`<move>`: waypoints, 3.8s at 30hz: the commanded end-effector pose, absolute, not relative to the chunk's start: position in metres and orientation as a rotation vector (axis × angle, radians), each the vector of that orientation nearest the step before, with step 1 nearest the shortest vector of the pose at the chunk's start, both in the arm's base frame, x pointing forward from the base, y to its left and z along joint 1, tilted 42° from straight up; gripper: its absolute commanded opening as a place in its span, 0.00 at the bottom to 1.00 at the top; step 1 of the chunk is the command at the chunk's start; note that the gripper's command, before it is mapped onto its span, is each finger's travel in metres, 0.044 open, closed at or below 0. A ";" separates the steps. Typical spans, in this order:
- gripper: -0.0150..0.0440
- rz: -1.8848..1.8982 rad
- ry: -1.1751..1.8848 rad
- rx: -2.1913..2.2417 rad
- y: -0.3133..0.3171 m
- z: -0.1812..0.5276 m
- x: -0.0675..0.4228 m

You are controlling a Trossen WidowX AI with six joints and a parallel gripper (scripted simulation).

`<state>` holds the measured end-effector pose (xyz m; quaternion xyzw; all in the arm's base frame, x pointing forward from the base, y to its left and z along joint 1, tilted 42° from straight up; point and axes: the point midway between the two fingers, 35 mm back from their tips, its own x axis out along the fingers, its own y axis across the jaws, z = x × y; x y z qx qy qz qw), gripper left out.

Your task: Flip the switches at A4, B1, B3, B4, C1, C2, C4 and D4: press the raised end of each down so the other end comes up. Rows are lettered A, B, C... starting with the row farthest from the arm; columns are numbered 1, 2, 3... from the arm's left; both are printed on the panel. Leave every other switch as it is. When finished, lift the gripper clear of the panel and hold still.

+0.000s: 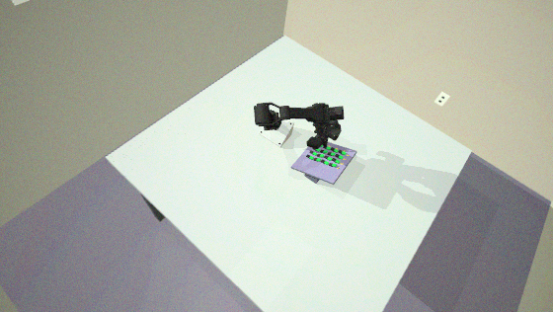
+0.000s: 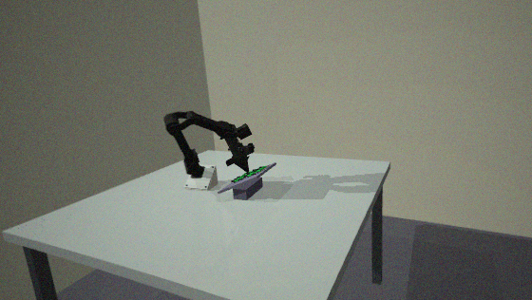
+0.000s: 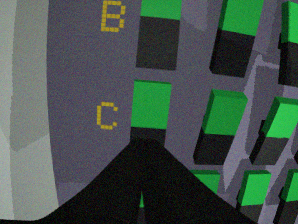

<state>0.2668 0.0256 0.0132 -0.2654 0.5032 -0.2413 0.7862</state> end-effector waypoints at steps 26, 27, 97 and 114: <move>0.25 -0.529 1.114 -0.573 0.061 0.063 0.249; 0.25 -0.530 1.114 -0.573 0.054 0.072 0.255; 0.25 -0.542 1.135 -0.570 0.008 0.041 0.281; 0.25 -0.542 1.135 -0.570 0.007 0.040 0.282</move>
